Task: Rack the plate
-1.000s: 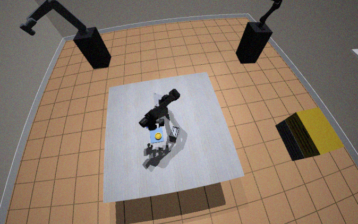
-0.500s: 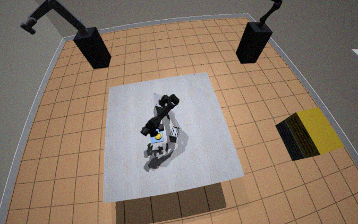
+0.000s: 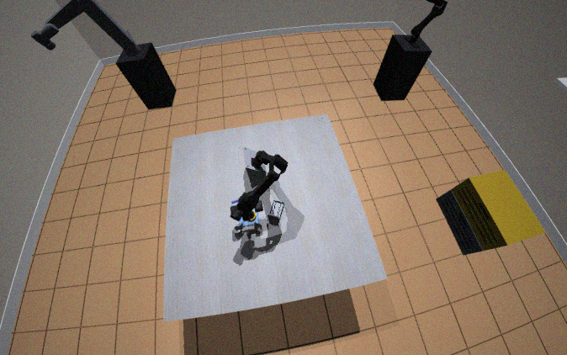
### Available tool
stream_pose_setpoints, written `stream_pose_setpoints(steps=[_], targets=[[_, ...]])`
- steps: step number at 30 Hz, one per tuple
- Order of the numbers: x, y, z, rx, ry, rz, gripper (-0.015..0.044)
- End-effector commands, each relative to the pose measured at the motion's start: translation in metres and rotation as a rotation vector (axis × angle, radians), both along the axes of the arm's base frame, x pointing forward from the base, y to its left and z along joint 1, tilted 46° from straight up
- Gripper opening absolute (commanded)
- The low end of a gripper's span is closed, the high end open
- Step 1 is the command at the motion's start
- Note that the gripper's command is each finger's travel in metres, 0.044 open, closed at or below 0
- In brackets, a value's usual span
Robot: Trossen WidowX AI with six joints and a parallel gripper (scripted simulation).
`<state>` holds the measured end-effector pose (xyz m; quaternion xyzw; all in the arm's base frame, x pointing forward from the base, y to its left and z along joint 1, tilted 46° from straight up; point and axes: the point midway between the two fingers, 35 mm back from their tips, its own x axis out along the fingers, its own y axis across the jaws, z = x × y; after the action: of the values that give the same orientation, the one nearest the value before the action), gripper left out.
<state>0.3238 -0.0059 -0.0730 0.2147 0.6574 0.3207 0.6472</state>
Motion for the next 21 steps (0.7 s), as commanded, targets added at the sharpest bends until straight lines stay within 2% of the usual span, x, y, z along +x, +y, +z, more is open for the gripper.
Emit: stream_pose_setpoints(steps=[1, 21], targets=[[-0.004, 0.008, -0.006, 0.008, 0.016, 0.002, 0.0400], [-0.005, 0.031, -0.028, 0.009, 0.017, 0.001, 0.0400]])
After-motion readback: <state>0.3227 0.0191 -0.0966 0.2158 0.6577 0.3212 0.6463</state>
